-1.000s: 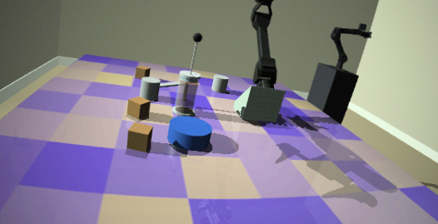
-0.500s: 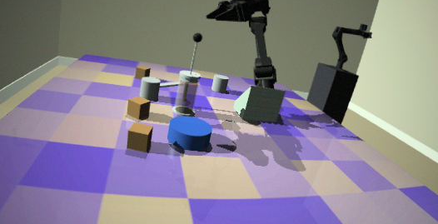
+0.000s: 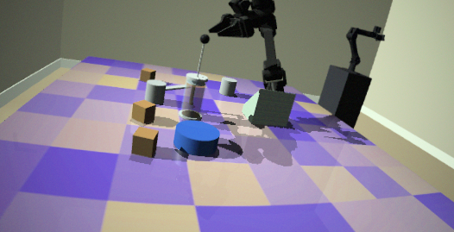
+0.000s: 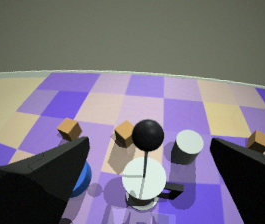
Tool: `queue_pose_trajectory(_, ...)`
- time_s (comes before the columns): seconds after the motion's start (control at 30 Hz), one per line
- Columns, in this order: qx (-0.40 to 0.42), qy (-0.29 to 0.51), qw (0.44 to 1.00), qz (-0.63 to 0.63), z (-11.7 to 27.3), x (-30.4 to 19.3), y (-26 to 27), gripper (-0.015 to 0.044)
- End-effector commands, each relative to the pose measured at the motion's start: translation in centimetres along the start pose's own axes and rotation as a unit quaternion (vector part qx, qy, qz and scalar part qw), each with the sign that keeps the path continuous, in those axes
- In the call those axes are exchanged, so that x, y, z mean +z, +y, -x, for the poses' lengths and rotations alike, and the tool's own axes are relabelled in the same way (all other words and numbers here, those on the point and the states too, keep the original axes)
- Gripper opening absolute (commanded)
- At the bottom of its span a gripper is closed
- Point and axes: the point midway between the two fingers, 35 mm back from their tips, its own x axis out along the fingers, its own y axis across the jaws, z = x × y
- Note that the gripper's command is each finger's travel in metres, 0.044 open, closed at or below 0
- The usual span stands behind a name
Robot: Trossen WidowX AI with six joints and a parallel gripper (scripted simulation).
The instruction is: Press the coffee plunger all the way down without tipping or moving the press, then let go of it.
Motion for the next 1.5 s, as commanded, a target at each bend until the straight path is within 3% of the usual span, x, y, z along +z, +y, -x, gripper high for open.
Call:
queue_pose_trajectory(0.0, 0.001, 0.004, 1.000, 0.005, -0.7, -0.4, 0.1, 0.0440)
queue_pose_trajectory(0.7, 0.000, 0.001, 1.000, 0.005, -3.7, -0.4, -0.1, 0.0440)
queue_pose_trajectory(1.07, 0.000, 0.001, 1.000, 0.005, -3.7, -0.4, -0.1, 0.0151)
queue_pose_trajectory(1.2, 0.000, 0.001, 1.000, 0.005, -3.7, -0.4, -0.1, 0.0125)
queue_pose_trajectory(1.47, 0.000, 0.002, 1.000, 0.005, -3.7, -0.5, 0.0, 0.0124)
